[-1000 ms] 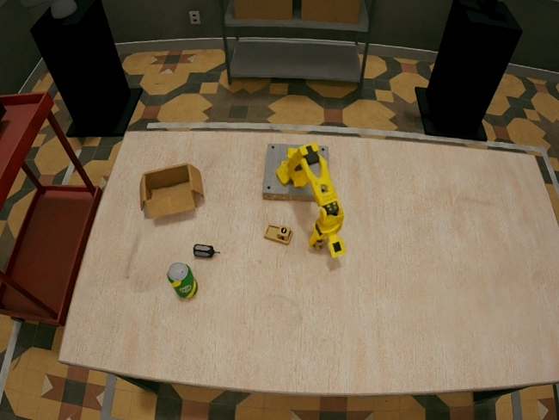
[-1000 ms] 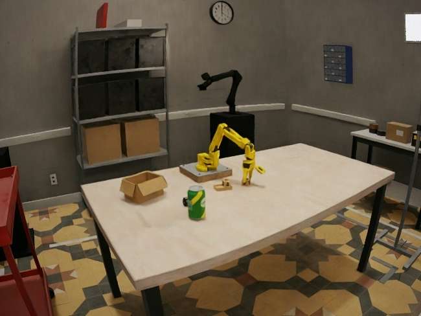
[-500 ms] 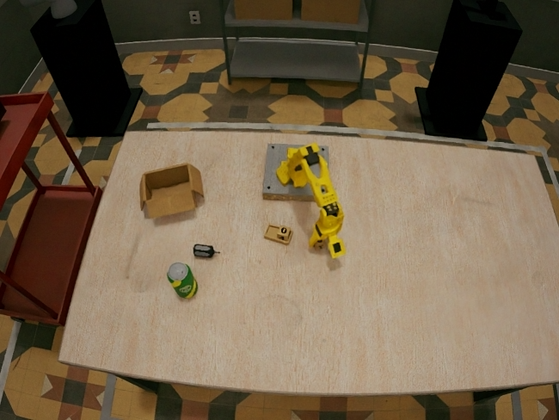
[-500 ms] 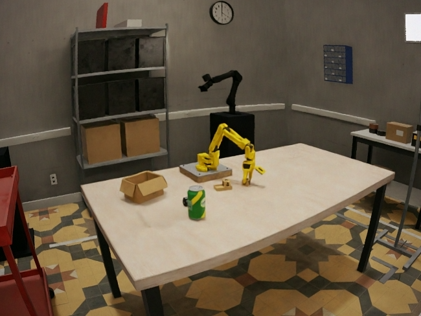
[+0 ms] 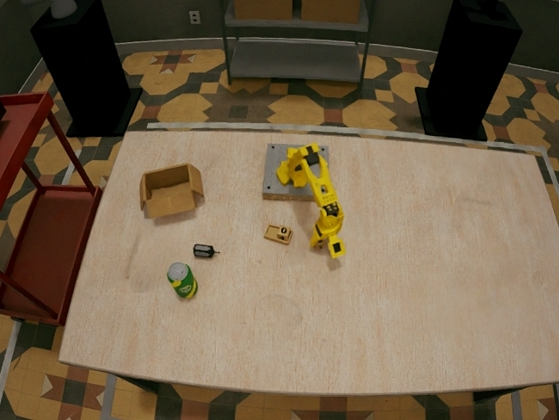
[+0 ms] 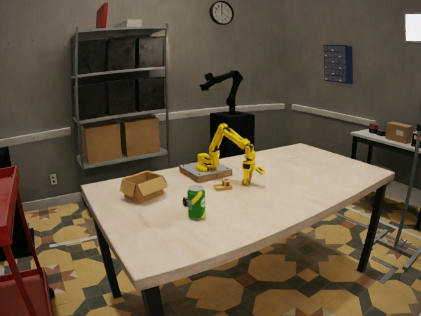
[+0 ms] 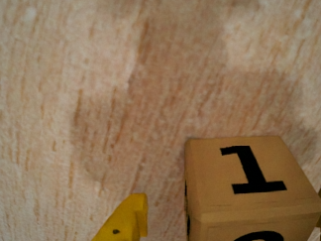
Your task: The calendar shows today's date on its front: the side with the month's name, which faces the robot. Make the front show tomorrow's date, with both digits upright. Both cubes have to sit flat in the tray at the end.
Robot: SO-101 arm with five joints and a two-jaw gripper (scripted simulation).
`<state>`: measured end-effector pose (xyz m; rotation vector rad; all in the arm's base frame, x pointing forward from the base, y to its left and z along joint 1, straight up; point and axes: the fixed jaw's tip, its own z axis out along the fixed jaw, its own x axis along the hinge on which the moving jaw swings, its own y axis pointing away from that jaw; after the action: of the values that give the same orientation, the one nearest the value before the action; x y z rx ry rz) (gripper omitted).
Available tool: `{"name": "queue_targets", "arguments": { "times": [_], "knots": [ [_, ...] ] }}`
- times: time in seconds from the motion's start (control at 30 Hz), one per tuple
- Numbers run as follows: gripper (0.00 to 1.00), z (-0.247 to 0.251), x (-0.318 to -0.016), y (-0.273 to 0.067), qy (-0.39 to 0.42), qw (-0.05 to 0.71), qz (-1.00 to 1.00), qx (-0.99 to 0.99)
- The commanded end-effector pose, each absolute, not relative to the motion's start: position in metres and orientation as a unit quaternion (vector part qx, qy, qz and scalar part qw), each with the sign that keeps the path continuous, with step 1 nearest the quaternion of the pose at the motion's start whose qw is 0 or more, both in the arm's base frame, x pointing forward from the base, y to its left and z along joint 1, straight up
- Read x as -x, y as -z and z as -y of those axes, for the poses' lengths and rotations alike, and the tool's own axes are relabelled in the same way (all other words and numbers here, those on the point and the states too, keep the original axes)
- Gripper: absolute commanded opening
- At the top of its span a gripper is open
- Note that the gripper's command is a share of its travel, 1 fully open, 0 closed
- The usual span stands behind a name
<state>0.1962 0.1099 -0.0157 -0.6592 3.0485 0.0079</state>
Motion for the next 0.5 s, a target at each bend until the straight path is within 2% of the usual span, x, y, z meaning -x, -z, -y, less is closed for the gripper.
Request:
{"name": "queue_targets", "arguments": {
  "times": [0.0,0.47],
  "knots": [
    [0.3,-0.1062,-0.1937,0.0198,-0.001,0.002,-0.978,0.21],
    [0.24,-0.1019,-0.1957,0.0198,-0.001,0.002,-0.978,0.21]
  ]
}}
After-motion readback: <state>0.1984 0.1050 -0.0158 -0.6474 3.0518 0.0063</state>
